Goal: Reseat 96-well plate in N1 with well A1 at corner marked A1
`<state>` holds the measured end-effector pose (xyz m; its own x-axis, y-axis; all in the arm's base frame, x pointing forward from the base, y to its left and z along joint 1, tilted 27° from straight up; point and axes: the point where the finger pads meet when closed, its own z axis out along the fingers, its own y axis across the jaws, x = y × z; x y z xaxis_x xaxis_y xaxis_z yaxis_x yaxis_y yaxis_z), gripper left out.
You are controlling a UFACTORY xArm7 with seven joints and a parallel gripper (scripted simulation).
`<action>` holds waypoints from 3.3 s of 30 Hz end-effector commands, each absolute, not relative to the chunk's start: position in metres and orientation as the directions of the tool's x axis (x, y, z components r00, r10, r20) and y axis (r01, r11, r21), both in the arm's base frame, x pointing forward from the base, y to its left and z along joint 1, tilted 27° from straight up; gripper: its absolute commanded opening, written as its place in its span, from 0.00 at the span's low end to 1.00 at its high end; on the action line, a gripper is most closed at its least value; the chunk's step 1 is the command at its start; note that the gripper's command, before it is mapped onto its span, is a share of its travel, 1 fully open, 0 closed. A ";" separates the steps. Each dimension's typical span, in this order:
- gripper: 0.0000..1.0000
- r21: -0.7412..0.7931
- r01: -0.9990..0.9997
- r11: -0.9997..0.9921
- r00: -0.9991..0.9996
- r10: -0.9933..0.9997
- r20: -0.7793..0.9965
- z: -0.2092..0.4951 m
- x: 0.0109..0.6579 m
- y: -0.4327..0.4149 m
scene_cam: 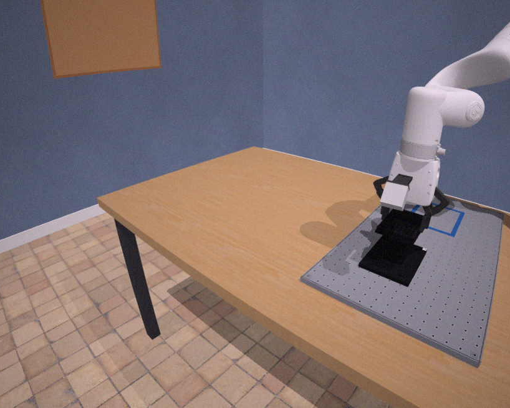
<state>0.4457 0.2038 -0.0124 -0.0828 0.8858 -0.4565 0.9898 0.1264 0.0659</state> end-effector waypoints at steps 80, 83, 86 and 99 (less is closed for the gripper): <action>0.00 0.069 0.989 0.129 -0.084 0.887 -0.454 -0.072 0.455 0.175; 0.00 0.069 0.989 0.129 -0.084 0.887 -0.454 -0.072 0.455 0.175; 0.00 0.069 0.989 0.129 -0.084 0.887 -0.454 -0.072 0.455 0.175; 0.00 0.069 0.989 0.129 -0.084 0.887 -0.454 -0.074 0.455 0.174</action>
<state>0.4539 0.1716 -0.0752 -0.0830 0.8858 -0.4565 0.9898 0.1266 0.0658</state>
